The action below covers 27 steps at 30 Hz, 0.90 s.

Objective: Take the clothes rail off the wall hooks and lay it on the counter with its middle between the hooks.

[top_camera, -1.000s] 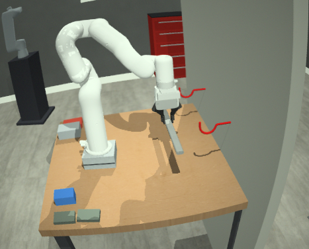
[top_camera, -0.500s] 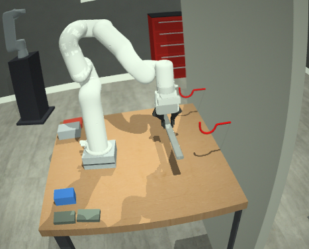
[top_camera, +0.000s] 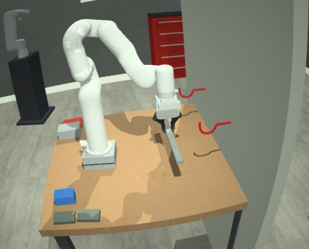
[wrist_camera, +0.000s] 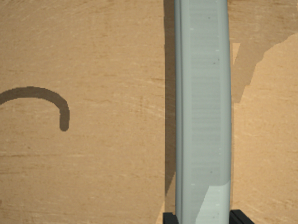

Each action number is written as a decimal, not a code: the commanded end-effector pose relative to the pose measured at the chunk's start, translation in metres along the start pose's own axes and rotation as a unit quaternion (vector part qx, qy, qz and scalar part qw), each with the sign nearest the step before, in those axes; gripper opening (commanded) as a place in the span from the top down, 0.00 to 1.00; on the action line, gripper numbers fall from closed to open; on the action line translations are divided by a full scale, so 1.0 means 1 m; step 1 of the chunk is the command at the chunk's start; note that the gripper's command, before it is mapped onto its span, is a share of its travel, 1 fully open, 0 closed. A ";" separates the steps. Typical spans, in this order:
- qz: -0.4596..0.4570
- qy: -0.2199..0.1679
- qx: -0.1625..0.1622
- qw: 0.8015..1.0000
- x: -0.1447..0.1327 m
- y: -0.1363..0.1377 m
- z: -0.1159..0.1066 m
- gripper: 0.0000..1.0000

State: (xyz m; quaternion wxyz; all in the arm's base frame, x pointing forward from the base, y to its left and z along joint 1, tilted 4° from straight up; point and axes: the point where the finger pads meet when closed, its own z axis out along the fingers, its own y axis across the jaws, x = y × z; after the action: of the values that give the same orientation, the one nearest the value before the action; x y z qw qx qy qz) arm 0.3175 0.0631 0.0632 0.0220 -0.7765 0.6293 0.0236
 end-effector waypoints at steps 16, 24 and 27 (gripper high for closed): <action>0.000 0.000 0.002 1.000 0.000 -0.002 0.030 1.00; 0.000 0.000 0.002 1.000 0.000 -0.002 0.040 1.00; 0.000 0.000 0.002 1.000 0.000 -0.002 0.045 1.00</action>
State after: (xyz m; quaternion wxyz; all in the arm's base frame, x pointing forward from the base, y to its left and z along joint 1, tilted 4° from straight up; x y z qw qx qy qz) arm 0.3173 0.0656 0.0248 0.0220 -0.7765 0.6293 0.0234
